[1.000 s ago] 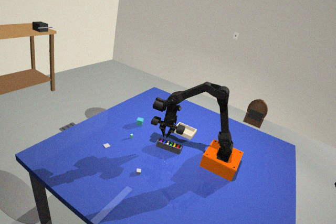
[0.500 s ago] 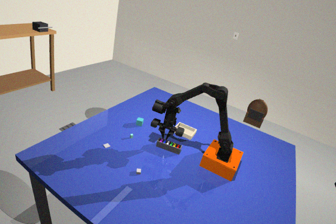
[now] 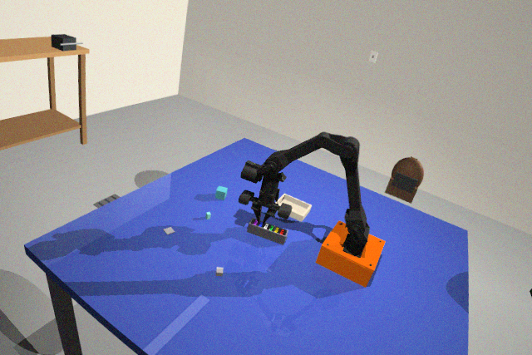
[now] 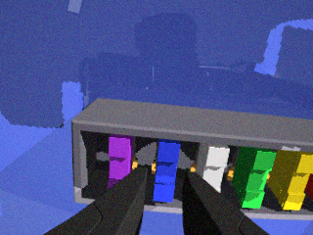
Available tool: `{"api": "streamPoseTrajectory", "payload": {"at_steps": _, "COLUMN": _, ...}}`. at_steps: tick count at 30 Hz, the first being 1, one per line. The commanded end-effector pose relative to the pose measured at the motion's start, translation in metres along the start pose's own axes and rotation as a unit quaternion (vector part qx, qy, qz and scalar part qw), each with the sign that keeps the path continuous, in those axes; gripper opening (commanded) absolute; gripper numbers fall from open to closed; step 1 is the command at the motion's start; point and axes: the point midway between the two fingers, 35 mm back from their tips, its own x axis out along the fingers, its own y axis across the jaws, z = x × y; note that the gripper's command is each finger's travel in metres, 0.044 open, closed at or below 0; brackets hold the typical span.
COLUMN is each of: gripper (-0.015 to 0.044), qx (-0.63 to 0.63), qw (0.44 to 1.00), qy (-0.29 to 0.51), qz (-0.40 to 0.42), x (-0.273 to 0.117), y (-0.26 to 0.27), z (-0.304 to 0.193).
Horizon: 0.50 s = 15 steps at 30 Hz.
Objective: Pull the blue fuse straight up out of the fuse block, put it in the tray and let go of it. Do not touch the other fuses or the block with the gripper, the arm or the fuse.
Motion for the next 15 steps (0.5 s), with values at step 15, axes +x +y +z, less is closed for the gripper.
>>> {"api": "streamPoseTrajectory", "payload": {"at_steps": 15, "gripper": 0.0074, "qx": 0.002, "qw": 1.000, "qy": 0.002, "qz": -0.001, "x": 0.0116, "y": -0.0005, "z": -0.0010}}
